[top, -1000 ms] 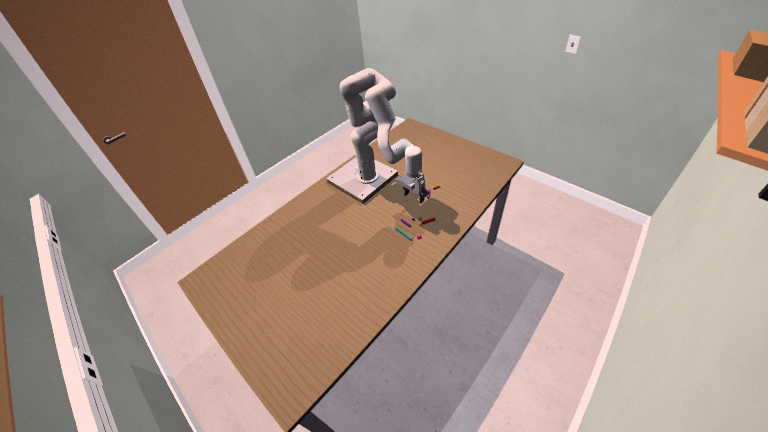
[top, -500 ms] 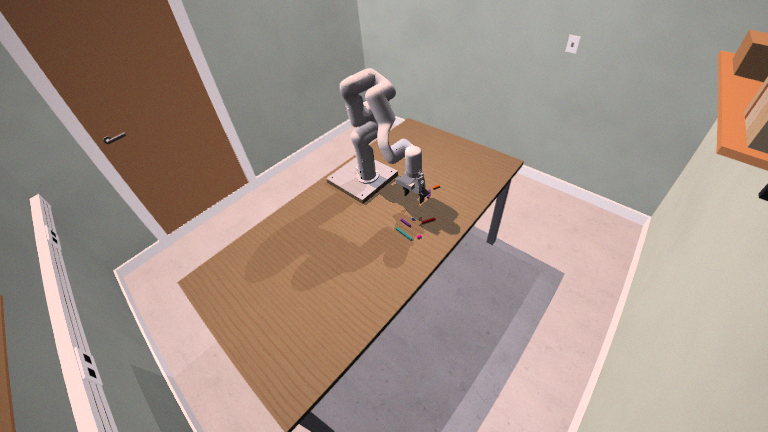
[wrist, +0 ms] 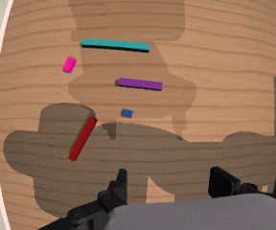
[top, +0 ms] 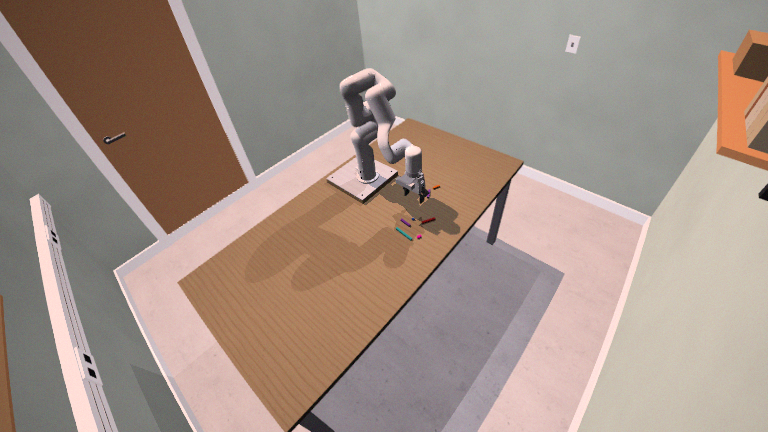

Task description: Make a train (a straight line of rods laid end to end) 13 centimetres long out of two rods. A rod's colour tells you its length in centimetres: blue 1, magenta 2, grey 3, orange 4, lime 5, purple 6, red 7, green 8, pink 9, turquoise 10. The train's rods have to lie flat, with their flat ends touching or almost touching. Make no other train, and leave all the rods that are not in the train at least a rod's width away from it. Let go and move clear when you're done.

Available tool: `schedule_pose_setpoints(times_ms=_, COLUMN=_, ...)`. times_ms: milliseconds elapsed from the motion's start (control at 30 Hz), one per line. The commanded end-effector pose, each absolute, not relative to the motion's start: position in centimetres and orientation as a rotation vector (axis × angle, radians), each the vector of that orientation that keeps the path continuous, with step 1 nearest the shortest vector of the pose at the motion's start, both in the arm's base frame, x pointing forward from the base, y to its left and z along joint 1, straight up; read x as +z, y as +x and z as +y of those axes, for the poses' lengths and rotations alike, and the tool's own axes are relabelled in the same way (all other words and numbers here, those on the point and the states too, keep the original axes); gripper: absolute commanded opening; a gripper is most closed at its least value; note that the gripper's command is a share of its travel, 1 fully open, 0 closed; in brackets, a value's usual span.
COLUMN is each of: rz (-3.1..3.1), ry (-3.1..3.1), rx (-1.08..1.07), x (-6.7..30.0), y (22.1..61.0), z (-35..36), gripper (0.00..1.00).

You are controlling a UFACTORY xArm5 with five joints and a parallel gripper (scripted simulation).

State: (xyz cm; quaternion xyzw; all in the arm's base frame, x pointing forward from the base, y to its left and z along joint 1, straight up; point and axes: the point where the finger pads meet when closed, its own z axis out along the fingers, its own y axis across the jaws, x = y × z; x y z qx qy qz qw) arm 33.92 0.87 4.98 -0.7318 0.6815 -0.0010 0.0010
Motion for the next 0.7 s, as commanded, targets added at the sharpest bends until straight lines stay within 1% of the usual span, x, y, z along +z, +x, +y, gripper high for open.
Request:
schedule_pose_setpoints(times_ms=0, rz=2.138, ry=-2.296, rx=-0.007, x=5.1, y=34.0, z=0.9, gripper=1.0)
schedule_pose_setpoints(times_ms=433, rz=2.138, ry=-2.296, rx=-0.007, x=5.1, y=34.1, z=0.8, gripper=1.0)
schedule_pose_setpoints(times_ms=667, rz=2.14, ry=-2.296, rx=-0.007, x=5.1, y=34.1, z=-2.8, gripper=1.0)
